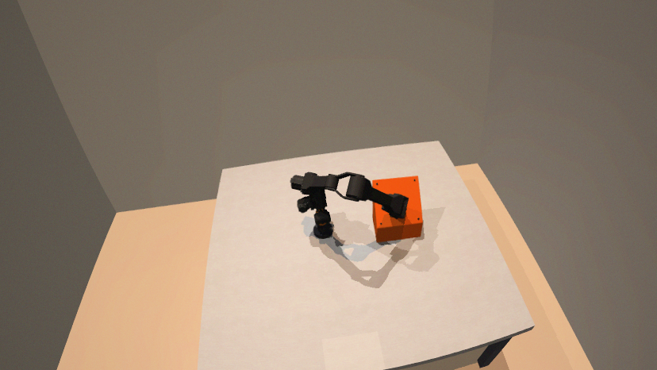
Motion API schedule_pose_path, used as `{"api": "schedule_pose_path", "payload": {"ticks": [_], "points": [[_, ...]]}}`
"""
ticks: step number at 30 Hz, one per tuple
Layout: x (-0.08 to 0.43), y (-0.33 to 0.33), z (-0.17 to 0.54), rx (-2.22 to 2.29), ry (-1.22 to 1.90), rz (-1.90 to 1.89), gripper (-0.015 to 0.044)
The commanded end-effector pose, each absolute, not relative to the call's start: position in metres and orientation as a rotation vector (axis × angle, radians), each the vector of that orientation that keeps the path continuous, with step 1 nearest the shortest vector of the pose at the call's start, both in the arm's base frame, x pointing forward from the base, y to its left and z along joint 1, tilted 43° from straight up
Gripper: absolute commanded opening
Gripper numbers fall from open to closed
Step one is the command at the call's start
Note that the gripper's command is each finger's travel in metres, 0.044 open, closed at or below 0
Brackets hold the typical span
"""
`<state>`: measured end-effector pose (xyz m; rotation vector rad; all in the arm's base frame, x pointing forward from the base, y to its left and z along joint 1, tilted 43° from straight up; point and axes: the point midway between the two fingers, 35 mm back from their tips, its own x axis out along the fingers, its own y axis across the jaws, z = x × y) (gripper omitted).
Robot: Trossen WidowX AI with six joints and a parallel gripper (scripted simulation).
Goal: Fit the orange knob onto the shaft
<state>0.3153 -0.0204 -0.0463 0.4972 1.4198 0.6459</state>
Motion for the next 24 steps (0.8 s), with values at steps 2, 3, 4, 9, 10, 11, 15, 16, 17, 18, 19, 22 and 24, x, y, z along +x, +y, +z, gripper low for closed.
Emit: {"api": "schedule_pose_path", "payload": {"ticks": [2, 3, 4, 9, 10, 11, 15, 16, 17, 18, 19, 22, 24], "points": [[0.3181, -0.0220, -0.0460, 0.433, 1.381, 0.699, 0.0000], [0.3178, -0.0218, -0.0465, 0.433, 1.381, 0.699, 0.0000], [0.3178, -0.0213, -0.0470, 0.433, 1.381, 0.699, 0.0000], [0.3174, -0.0200, -0.0492, 0.433, 1.381, 0.699, 0.0000], [0.3170, -0.0199, -0.0493, 0.433, 1.381, 0.699, 0.0000], [0.3166, -0.0197, -0.0493, 0.434, 1.381, 0.699, 0.0000], [0.3148, -0.0194, -0.0479, 0.434, 1.382, 0.699, 0.0000], [0.3148, -0.0194, -0.0473, 0.434, 1.382, 0.699, 0.0000], [0.3149, -0.0196, -0.0469, 0.434, 1.382, 0.699, 0.0000], [0.3149, -0.0197, -0.0465, 0.434, 1.382, 0.699, 0.0000], [0.3151, -0.0199, -0.0460, 0.434, 1.382, 0.699, 0.0000], [0.3157, -0.0205, -0.0447, 0.434, 1.382, 0.699, 0.0000], [0.3161, -0.0209, -0.0441, 0.433, 1.382, 0.699, 0.0000]]}}
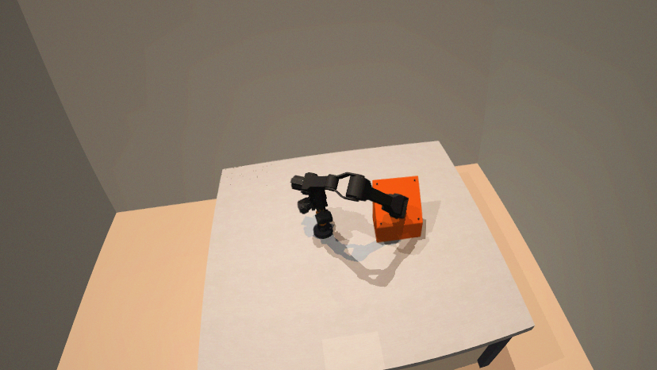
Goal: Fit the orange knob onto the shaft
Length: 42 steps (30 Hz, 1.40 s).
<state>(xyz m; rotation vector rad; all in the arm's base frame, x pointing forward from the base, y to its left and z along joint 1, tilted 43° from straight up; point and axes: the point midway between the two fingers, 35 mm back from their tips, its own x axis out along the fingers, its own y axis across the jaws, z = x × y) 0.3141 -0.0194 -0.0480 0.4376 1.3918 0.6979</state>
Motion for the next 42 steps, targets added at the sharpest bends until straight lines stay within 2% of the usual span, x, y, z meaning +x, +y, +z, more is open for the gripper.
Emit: {"api": "schedule_pose_path", "payload": {"ticks": [1, 42], "points": [[0.3164, -0.0210, -0.0439, 0.433, 1.382, 0.699, 0.0000], [0.3174, -0.0199, -0.0476, 0.433, 1.381, 0.699, 0.0000]]}}
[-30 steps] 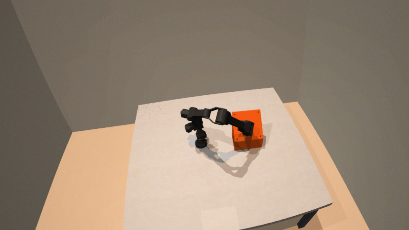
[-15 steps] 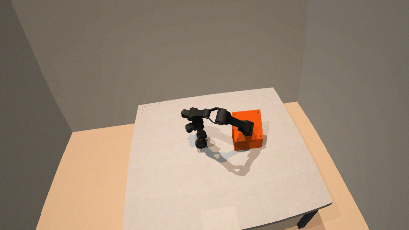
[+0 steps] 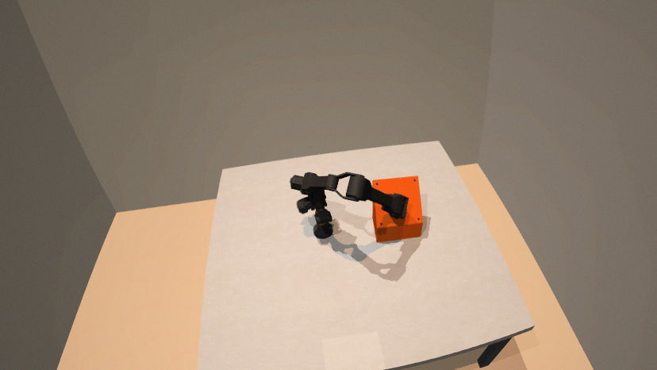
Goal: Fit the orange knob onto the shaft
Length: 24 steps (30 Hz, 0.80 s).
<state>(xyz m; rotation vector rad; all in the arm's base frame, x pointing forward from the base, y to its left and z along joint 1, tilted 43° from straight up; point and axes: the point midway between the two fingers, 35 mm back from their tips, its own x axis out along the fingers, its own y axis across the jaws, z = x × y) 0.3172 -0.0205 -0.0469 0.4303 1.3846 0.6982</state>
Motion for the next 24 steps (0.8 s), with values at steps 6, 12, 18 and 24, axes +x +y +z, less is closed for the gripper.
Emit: {"api": "schedule_pose_path", "payload": {"ticks": [6, 12, 18, 24], "points": [[0.3148, -0.0189, -0.0487, 0.434, 1.382, 0.699, 0.0000], [0.3150, -0.0183, -0.0487, 0.434, 1.382, 0.699, 0.0000], [0.3160, -0.0202, -0.0453, 0.434, 1.382, 0.699, 0.0000], [0.3167, -0.0209, -0.0441, 0.365, 1.346, 0.756, 0.0000]]}}
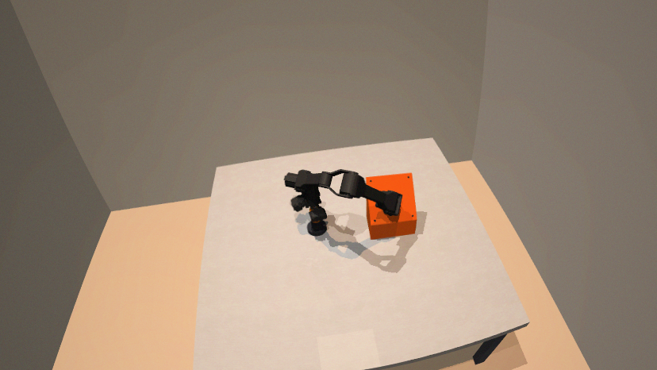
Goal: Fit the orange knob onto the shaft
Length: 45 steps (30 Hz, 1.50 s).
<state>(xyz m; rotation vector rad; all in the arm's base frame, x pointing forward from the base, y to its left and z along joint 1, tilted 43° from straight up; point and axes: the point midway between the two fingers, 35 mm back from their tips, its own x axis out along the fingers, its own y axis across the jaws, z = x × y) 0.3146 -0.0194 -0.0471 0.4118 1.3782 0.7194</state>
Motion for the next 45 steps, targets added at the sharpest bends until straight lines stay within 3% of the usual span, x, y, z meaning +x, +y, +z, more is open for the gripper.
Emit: {"api": "schedule_pose_path", "payload": {"ticks": [1, 45], "points": [[0.3171, -0.0211, -0.0439, 0.334, 1.329, 0.781, 0.0000], [0.3184, -0.0193, -0.0481, 0.267, 1.292, 0.835, 0.0000]]}}
